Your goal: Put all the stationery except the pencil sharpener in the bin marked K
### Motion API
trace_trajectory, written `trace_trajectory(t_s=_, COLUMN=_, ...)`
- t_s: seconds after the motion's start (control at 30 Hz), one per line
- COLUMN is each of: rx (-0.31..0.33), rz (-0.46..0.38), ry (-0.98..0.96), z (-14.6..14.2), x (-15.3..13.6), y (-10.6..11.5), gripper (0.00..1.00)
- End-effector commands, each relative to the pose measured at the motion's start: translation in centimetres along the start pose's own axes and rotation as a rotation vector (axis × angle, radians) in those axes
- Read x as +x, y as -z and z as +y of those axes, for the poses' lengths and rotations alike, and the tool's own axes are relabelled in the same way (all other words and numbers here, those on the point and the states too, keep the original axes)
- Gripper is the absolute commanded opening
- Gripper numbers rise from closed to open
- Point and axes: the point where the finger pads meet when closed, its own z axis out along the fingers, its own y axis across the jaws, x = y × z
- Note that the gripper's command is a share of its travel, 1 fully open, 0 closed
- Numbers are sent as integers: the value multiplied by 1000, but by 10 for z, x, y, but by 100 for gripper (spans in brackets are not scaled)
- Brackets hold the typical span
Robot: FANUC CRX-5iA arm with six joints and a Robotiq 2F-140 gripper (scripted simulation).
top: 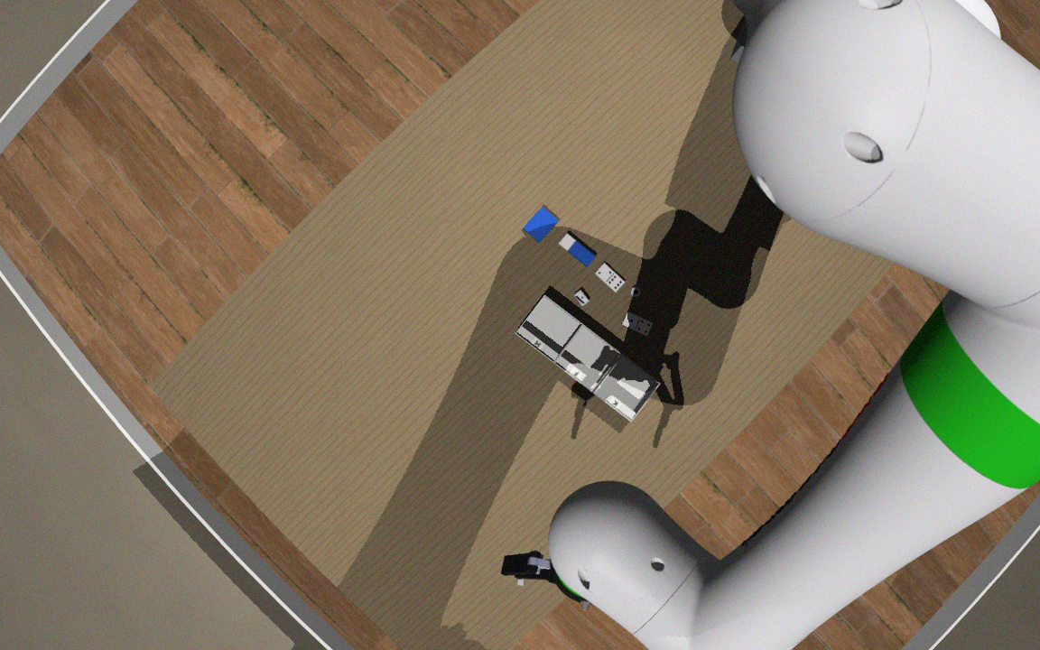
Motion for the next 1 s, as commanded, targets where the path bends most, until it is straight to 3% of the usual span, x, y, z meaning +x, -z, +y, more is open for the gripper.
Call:
trace_trajectory(t_s=0.0, rx=0, rz=0, ry=0, z=0, x=0, y=0, gripper=100)
trace_trajectory(t_s=0.53, rx=0, rz=0, ry=0, z=0, x=0, y=0, gripper=100)
trace_trajectory(t_s=0.57, rx=0, rz=0, ry=0, z=1, x=-4, y=-7, gripper=5)
trace_trajectory(t_s=0.87, rx=0, rz=0, ry=0, z=8, x=-38, y=-71, gripper=5)
trace_trajectory(t_s=0.97, rx=0, rz=0, ry=0, z=8, x=-38, y=-71, gripper=5)
